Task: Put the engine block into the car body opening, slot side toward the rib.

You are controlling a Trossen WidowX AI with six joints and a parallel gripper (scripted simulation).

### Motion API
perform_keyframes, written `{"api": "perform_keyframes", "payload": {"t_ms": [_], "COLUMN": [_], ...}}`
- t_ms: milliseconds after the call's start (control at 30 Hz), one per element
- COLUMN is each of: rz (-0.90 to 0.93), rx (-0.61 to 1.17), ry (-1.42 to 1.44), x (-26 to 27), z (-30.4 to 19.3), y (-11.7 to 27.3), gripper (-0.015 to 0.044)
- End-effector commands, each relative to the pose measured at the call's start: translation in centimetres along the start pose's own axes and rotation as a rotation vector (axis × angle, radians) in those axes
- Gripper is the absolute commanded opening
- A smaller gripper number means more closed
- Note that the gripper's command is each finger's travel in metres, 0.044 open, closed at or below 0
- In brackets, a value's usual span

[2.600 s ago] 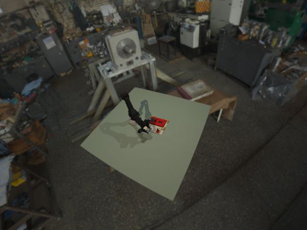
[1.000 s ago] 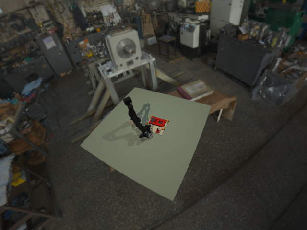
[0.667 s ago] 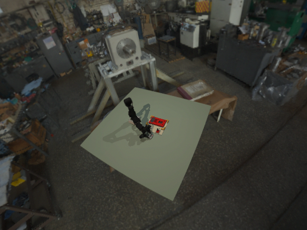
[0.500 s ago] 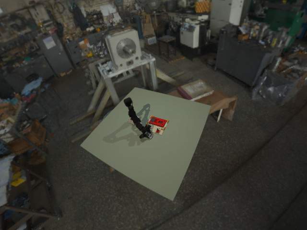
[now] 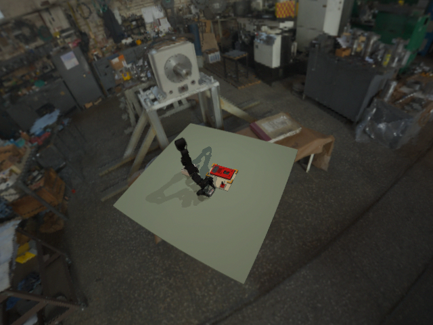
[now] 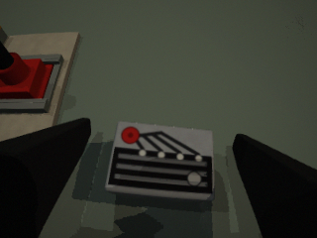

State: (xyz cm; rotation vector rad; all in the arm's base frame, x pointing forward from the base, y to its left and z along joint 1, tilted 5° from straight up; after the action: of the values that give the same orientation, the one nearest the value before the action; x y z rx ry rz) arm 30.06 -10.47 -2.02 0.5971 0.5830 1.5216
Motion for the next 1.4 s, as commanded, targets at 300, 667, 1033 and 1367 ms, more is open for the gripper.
{"api": "perform_keyframes", "payload": {"t_ms": [300, 667, 1033, 1367], "rz": [0.003, -0.004, -0.004, 0.008], "rx": [0.01, 0.009, 0.009, 0.089], "ry": [-0.001, -0.003, -0.003, 0.131], "x": [-0.1, -0.2, -0.2, -0.6], "z": [0.4, 0.6, 0.6, 1.0], "y": [3.9, 4.1, 4.1, 3.2], "gripper": [0.044, 0.044, 0.044, 0.044]}}
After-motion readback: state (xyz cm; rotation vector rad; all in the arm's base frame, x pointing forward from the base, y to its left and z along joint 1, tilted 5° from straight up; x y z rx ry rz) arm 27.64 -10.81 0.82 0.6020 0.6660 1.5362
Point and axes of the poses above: the point midway between the two fingers, 35 mm back from their tips, its own y axis back along the fingers, its own x axis across the jaws, z = x × y, the point moved 2 cm from there along y, back along the fingers, and after that the axes turned 1 degree about -y, right-handed, at the moved point
